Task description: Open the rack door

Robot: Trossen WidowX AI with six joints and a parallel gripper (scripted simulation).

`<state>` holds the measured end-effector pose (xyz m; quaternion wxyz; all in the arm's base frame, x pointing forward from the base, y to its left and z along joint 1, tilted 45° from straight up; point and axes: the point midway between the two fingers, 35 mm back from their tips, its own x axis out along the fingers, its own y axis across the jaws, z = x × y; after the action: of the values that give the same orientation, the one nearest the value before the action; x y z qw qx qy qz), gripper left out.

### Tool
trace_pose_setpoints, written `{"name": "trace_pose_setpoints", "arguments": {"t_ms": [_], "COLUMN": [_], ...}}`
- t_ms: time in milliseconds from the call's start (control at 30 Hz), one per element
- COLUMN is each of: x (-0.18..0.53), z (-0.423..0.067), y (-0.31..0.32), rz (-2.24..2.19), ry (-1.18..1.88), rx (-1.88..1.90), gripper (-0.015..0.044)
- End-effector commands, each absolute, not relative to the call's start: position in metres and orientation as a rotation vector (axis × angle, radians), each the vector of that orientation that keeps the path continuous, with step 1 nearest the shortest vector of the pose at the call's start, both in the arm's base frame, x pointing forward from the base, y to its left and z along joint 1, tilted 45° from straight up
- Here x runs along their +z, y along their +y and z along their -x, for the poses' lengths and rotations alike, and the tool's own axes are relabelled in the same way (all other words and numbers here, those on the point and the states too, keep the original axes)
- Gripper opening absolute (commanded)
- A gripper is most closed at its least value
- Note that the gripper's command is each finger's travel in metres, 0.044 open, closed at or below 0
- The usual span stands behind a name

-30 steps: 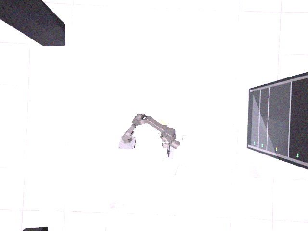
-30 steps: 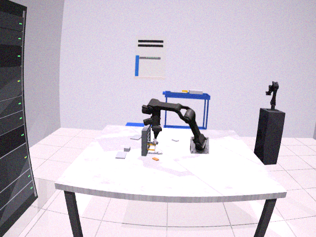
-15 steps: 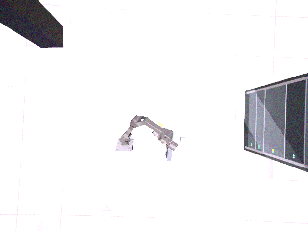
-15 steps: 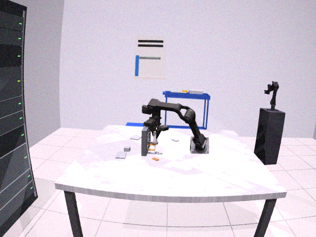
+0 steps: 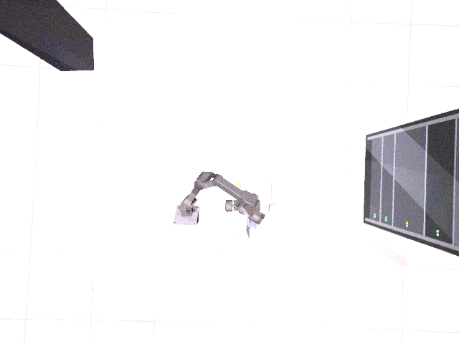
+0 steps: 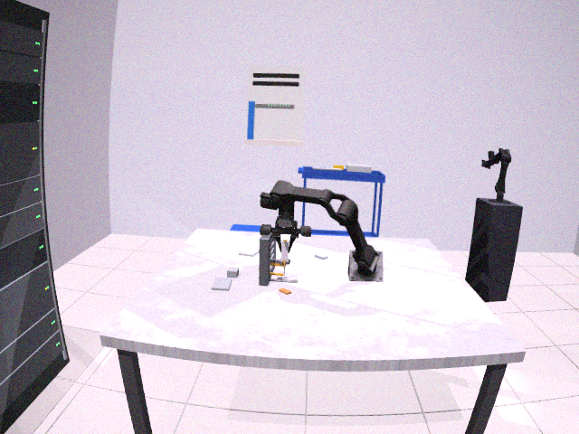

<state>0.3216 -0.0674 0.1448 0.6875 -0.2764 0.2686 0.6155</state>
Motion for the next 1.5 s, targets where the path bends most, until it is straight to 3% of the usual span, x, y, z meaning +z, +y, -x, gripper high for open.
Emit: {"name": "trace_pose_setpoints", "arguments": {"t_ms": [0,433,800,1467], "x": [0.144,0.144,0.144,0.1441], "z": [-0.3225,-0.3225,-0.3225,-0.3225], "y": [-0.0672,-0.0672,-0.0672,-0.0672], "rz": [0.774,0.832,0.832,0.094], "ry": [0.473,0.423,0.423,0.991], "rx": [1.444,1.468,1.468,1.089], "gripper": [0.0021,0.0021,0.0293,0.0293]}}
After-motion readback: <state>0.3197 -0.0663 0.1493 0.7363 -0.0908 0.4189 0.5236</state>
